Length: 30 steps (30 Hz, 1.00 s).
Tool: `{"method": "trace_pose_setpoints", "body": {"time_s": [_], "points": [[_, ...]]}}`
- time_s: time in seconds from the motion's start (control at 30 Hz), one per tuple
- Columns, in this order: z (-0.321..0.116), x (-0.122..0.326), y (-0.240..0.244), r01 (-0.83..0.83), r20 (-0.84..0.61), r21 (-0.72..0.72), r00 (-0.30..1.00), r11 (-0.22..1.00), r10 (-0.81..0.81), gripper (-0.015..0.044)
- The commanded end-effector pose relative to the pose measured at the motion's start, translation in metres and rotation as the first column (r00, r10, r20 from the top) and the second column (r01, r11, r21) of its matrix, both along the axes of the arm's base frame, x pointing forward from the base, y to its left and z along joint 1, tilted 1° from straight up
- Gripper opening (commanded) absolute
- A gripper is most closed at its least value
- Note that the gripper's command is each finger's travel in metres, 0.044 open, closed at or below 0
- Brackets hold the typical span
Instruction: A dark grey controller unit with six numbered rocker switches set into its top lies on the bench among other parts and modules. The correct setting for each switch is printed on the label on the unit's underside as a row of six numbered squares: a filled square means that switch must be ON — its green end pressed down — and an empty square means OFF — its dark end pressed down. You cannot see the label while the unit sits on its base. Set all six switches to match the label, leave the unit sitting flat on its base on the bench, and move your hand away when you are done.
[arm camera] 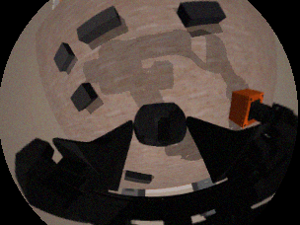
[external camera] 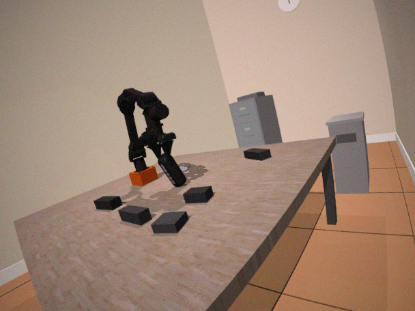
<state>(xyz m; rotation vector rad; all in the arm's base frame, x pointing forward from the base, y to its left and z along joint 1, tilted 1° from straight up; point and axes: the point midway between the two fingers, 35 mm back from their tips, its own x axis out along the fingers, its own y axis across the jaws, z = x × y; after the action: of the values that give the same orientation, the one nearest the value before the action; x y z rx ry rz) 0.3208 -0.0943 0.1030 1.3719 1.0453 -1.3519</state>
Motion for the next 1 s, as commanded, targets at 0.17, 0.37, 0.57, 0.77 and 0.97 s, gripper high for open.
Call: {"method": "trace_pose_setpoints", "body": {"time_s": [0.17, 0.37, 0.57, 0.77, 0.97], "points": [[-0.005, -0.004, -0.008, -0.004, -0.013, -0.004, 1.0, 1.0, 0.004, 0.0338], [-0.006, -0.005, -0.012, -0.004, -0.013, -0.005, 1.0, 1.0, 0.004, 0.0338], [-0.007, -0.006, -0.017, -0.004, -0.013, -0.005, 1.0, 1.0, 0.004, 0.0338], [-0.008, -0.007, -0.022, -0.004, -0.013, -0.005, 1.0, 1.0, 0.004, 0.0338], [-0.01, -0.008, -0.026, -0.004, -0.013, -0.006, 1.0, 1.0, 0.004, 0.0338]]}}
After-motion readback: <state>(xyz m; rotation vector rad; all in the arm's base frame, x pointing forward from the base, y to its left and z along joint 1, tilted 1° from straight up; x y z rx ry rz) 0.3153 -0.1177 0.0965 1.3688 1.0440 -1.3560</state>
